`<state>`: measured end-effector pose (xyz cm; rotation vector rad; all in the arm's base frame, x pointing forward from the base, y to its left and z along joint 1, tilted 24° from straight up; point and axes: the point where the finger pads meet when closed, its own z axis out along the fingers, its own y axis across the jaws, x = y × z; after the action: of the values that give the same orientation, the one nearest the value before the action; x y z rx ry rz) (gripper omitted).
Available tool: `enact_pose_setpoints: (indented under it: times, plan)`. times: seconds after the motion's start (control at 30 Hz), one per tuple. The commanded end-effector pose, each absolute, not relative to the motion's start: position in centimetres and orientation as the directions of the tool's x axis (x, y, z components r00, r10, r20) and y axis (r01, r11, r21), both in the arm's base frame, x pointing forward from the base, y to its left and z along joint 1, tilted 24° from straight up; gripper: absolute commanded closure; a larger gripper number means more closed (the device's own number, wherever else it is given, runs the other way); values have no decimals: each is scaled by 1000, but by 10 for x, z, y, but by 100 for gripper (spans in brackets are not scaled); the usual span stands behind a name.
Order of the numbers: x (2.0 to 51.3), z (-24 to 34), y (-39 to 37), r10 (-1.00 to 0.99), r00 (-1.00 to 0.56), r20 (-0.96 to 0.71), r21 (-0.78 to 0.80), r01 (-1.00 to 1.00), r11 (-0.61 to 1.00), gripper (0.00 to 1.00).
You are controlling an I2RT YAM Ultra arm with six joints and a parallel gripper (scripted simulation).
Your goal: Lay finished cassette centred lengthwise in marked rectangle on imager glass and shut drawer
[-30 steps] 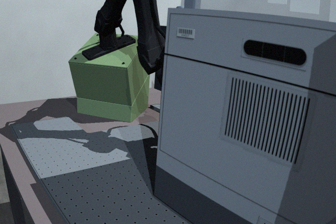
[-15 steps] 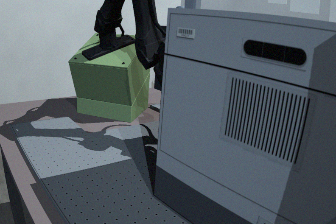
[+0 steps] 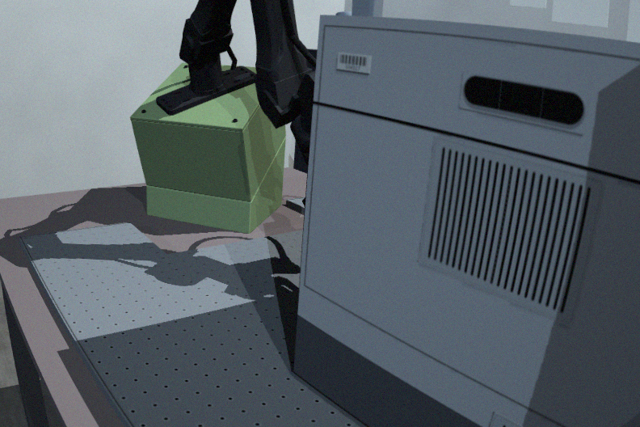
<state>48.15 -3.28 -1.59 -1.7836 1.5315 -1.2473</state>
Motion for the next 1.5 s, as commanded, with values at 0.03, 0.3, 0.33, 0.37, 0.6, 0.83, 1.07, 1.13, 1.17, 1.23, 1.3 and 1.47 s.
enact_pose_setpoints:
  times: [0.03, 0.3, 0.33, 0.37, 0.6, 0.83, 1.07, 1.13, 1.17, 1.23, 1.3, 1.47]
  plan:
    - [475, -18, -27, -948, -30, 318, -817, -516, -258, 65]
    - [475, -18, -27, -948, -30, 318, -817, -516, -258, 65]
    - [475, -18, -27, -948, -30, 318, -817, -516, -258, 65]
    - [475, -18, -27, -948, -30, 318, -817, -516, -258, 65]
    - [475, -18, -27, -948, -30, 318, -817, -516, -258, 65]
    - [475, -18, -27, -948, -30, 318, -817, -516, -258, 65]
    - [466, -15, -27, -954, -85, 286, -824, -530, -200, 65]
    - [456, -16, -27, -958, -135, 251, -828, -544, -140, 65]
    - [451, -17, -27, -959, -161, 233, -828, -549, -109, 65]
    - [441, -19, -27, -957, -212, 198, -829, -558, -48, 65]
    - [431, -21, -27, -951, -263, 164, -826, -563, 14, 65]
    - [416, -23, -27, -934, -340, 113, -819, -564, 106, 65]
